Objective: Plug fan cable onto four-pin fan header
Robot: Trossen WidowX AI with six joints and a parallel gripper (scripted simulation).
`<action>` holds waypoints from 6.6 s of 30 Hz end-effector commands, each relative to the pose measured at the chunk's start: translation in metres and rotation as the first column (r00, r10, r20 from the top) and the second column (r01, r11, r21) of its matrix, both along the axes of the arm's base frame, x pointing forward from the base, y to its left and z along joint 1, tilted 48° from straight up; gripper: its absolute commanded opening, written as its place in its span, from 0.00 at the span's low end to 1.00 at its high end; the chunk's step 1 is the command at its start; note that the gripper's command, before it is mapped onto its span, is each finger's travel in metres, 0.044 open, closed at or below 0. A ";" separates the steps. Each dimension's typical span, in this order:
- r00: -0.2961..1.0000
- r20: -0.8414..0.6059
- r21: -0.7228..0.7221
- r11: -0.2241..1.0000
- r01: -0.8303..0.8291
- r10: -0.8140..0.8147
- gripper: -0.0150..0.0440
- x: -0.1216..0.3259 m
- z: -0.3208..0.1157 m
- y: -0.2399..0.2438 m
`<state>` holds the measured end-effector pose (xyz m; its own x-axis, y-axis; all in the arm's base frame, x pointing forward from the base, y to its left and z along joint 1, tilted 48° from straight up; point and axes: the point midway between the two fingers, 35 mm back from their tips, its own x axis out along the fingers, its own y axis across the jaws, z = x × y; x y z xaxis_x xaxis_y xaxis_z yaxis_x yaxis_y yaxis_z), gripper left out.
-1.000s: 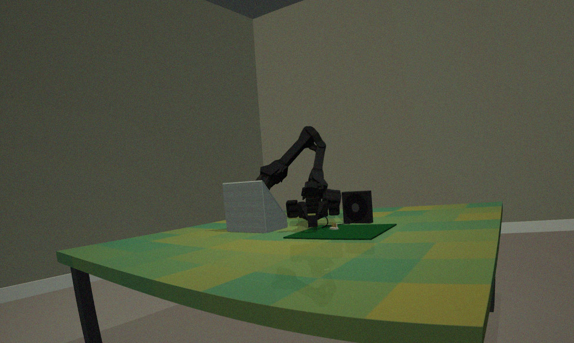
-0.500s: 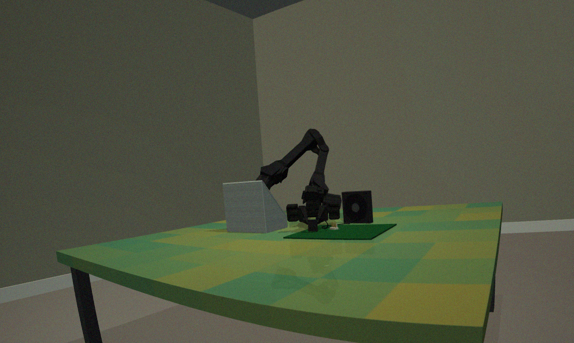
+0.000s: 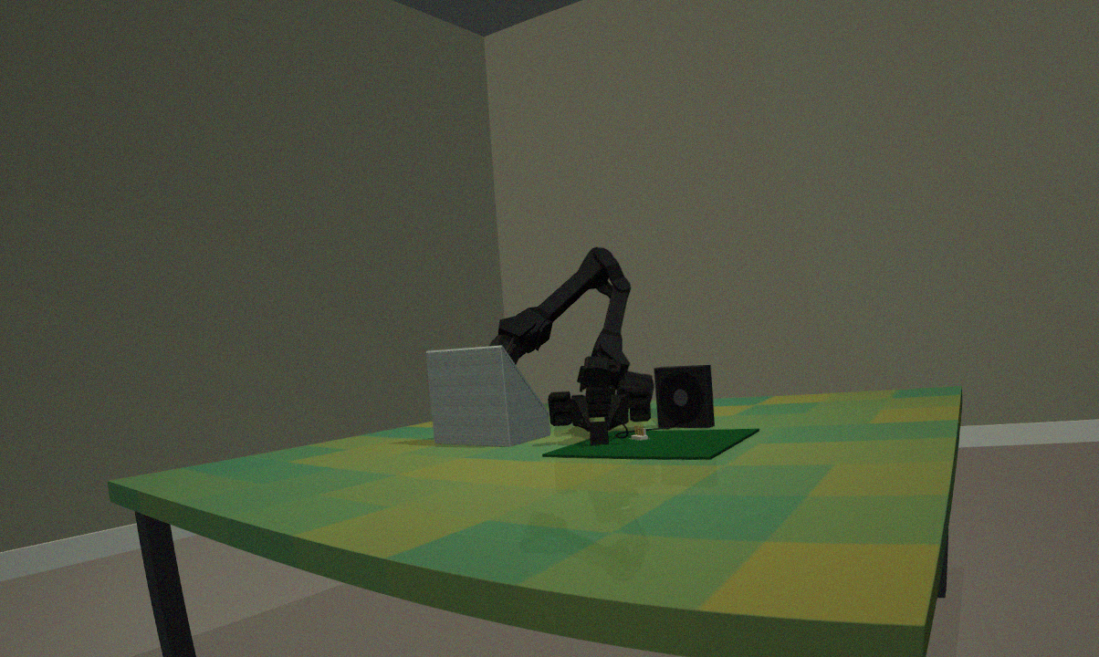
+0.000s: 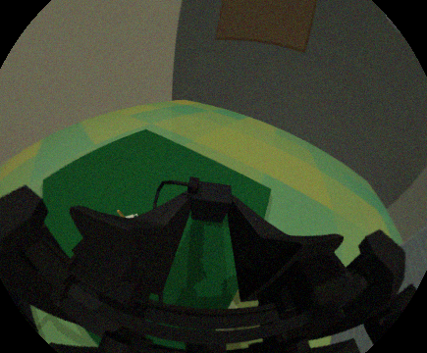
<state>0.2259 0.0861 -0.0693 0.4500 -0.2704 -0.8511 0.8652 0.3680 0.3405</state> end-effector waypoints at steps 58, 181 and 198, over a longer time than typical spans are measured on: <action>1.000 0.000 0.000 1.000 0.000 0.000 0.60 0.000 0.000 0.000; 0.170 0.302 0.447 0.018 -0.894 0.938 1.00 0.006 0.080 -0.094; -0.258 0.327 0.096 -0.304 -0.948 0.909 1.00 0.011 0.081 -0.135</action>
